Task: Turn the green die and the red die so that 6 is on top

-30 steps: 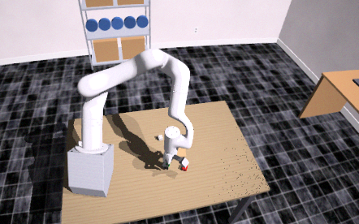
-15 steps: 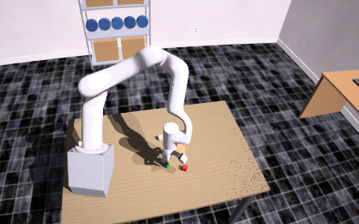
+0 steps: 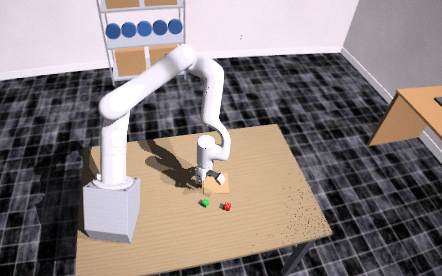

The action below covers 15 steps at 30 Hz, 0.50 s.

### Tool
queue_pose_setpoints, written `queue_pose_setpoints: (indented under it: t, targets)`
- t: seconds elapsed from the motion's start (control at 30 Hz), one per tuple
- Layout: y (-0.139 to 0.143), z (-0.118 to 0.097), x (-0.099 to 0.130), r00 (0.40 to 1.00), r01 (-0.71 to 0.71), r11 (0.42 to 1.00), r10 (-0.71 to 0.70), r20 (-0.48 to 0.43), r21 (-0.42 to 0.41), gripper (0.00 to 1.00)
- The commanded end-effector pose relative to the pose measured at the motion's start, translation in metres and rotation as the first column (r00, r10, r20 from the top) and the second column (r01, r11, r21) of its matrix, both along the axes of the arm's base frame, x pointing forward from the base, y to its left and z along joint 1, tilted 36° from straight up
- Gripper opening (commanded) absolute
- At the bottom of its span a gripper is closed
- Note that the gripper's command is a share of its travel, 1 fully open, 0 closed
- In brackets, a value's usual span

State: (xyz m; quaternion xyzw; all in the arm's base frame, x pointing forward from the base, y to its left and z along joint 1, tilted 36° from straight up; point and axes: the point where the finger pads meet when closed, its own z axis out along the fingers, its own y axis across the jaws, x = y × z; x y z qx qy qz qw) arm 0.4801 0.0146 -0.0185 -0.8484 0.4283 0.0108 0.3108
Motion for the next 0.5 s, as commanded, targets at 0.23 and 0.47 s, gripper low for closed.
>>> queue_pose_setpoints:
  t: [0.23,0.47]
  targets:
    - [0.067,0.048,0.007,1.000,0.003,1.000,-0.003,0.002,-0.005,1.00]
    - [0.077,0.055,0.008,1.000,0.003,1.000,-0.003,0.002,-0.005,1.00]
